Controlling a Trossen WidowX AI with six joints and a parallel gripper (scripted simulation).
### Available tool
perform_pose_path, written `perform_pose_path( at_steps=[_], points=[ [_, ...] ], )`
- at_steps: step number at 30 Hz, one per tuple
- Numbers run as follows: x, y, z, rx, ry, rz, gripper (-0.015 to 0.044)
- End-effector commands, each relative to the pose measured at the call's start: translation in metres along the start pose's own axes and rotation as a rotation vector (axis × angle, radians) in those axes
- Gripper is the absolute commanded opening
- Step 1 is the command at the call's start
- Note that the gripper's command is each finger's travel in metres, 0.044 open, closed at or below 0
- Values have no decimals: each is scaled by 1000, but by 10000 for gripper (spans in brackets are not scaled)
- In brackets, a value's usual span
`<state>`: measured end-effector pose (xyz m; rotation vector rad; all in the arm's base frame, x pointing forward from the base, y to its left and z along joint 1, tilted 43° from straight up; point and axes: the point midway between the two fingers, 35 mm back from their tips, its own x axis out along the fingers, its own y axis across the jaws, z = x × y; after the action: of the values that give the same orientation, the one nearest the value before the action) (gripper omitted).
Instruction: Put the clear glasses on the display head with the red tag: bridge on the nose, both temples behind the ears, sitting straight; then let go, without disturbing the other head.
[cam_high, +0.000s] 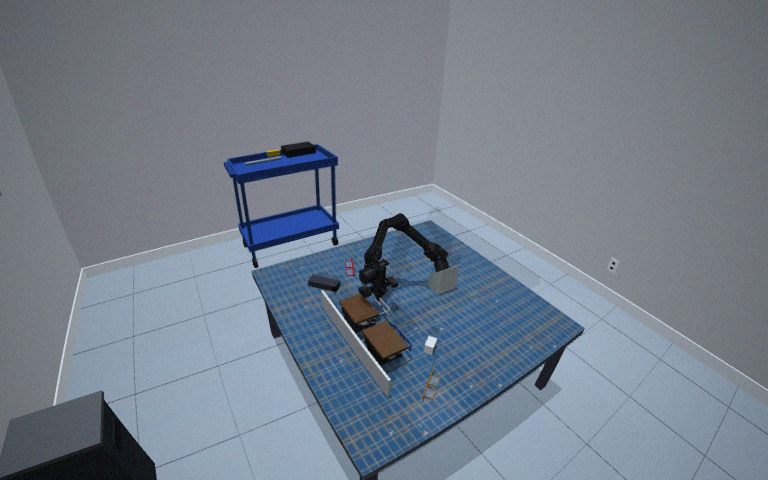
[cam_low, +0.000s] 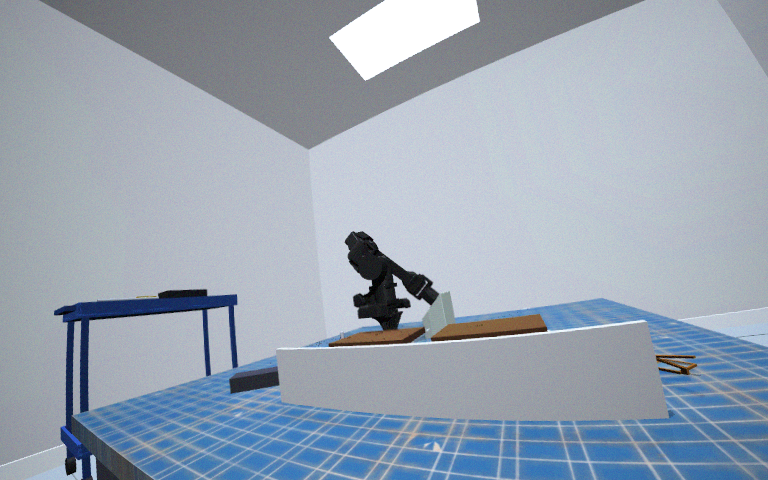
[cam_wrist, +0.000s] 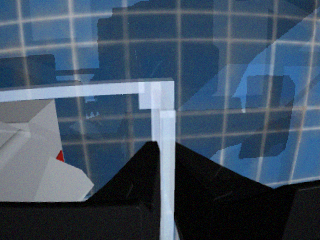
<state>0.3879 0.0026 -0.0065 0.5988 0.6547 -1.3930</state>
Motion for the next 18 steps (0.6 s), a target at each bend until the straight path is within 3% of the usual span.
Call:
perform_pose_path(
  at_steps=[1,18],
  points=[
    [2,6,-1,-4,-5,-3,0],
    [1,30,0,-3,-5,-2,0]
  ],
)
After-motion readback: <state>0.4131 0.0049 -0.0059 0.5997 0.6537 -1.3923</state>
